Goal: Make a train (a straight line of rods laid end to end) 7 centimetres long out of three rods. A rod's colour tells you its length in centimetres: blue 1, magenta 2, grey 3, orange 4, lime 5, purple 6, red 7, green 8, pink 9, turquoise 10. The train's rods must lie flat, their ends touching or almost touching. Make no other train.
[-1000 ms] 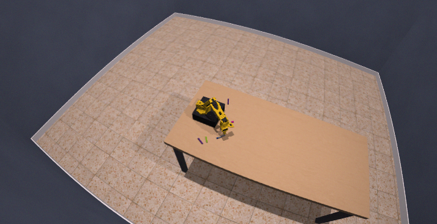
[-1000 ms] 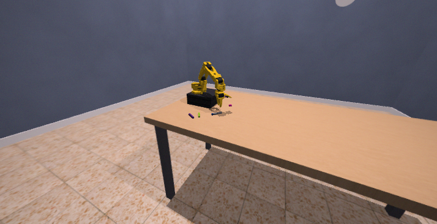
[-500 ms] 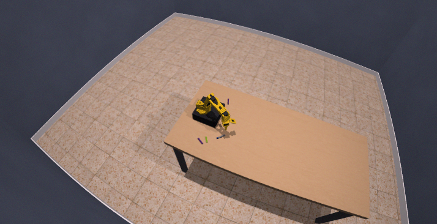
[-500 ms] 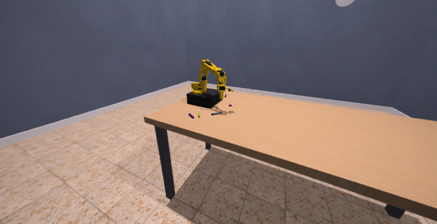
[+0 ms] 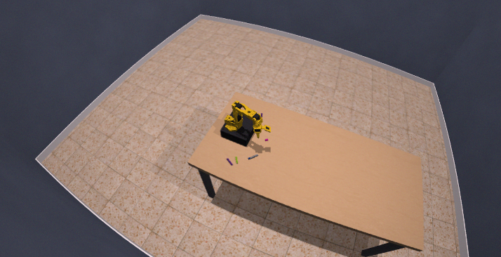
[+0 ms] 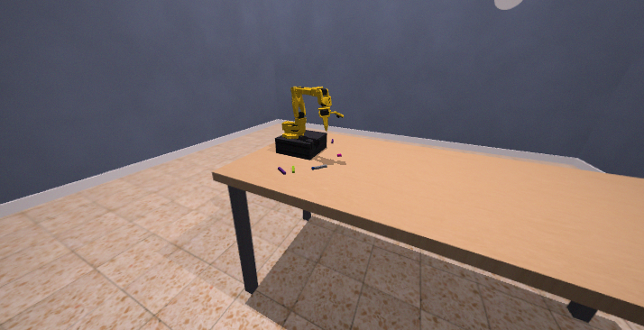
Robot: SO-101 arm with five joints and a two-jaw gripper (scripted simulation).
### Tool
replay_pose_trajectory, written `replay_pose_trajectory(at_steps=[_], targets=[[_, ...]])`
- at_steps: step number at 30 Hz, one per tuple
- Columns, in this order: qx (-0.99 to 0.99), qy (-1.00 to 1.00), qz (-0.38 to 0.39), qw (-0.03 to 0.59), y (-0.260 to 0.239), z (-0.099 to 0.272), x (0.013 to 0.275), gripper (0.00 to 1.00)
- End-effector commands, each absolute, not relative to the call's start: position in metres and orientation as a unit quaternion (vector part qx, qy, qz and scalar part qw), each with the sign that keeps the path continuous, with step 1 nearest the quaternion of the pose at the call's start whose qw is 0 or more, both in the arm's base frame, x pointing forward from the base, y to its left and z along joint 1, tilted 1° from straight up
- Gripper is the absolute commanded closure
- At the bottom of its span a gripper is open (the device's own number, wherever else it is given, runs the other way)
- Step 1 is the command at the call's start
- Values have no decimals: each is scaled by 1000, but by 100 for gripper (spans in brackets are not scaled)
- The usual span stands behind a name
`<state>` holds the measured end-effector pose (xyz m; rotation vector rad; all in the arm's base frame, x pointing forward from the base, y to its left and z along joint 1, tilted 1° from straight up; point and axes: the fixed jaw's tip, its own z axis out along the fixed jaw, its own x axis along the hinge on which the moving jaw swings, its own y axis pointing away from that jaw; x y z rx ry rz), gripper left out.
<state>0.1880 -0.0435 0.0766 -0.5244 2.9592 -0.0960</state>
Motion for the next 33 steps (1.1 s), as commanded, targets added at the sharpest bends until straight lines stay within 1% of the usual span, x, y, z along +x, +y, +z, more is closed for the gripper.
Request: replay_pose_trajectory(at_steps=[1, 17, 33], targets=[[-122, 986, -34, 105, -28, 97, 176, 83], [-15, 988, -14, 152, -4, 118, 148, 83], [-4, 988, -11, 157, -2, 120, 144, 83]])
